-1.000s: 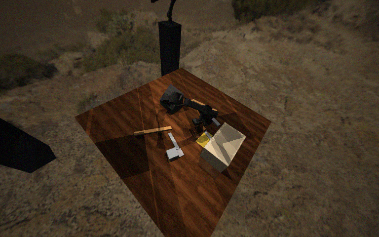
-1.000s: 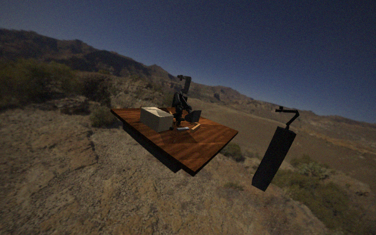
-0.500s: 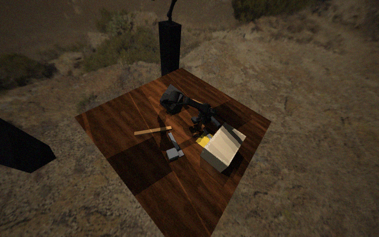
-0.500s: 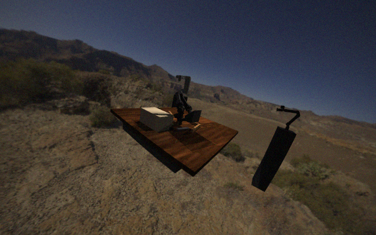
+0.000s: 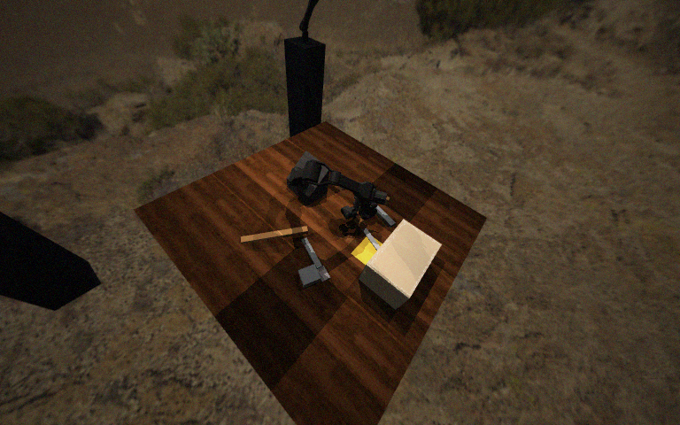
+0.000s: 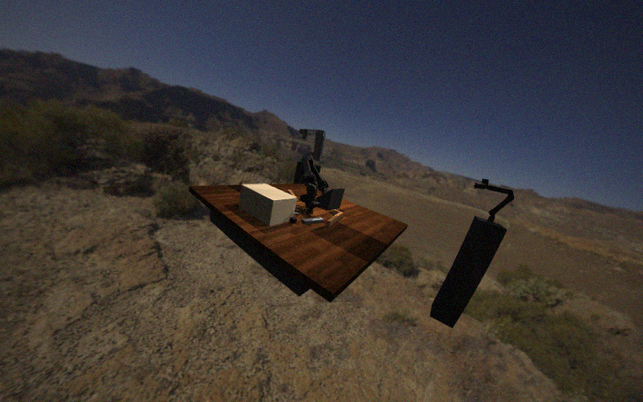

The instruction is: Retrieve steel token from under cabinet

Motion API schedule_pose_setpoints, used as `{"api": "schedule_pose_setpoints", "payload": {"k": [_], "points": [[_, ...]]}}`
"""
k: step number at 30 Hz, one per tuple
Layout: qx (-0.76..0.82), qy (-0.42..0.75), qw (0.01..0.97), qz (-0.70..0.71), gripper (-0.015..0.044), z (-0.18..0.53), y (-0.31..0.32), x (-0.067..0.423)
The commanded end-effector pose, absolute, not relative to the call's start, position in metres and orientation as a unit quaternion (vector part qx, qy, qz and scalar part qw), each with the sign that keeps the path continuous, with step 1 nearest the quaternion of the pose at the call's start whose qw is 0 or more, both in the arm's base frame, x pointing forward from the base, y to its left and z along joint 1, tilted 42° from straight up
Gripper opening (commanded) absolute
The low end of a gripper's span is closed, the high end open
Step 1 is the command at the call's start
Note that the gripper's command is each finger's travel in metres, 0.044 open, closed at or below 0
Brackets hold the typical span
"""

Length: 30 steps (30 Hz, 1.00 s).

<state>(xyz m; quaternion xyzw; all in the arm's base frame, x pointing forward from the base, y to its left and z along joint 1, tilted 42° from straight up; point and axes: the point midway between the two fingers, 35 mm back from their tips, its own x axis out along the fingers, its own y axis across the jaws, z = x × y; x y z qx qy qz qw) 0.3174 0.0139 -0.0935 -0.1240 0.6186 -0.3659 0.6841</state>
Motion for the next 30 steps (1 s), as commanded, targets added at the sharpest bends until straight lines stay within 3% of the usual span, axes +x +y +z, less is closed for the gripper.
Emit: {"api": "schedule_pose_setpoints", "payload": {"k": [1,30], "points": [[-0.126,0.62,0.682,-0.366,0.0,-0.096,0.016,0.308],[-0.126,0.621,0.682,-0.365,0.0,-0.108,0.032,0.265]]}}
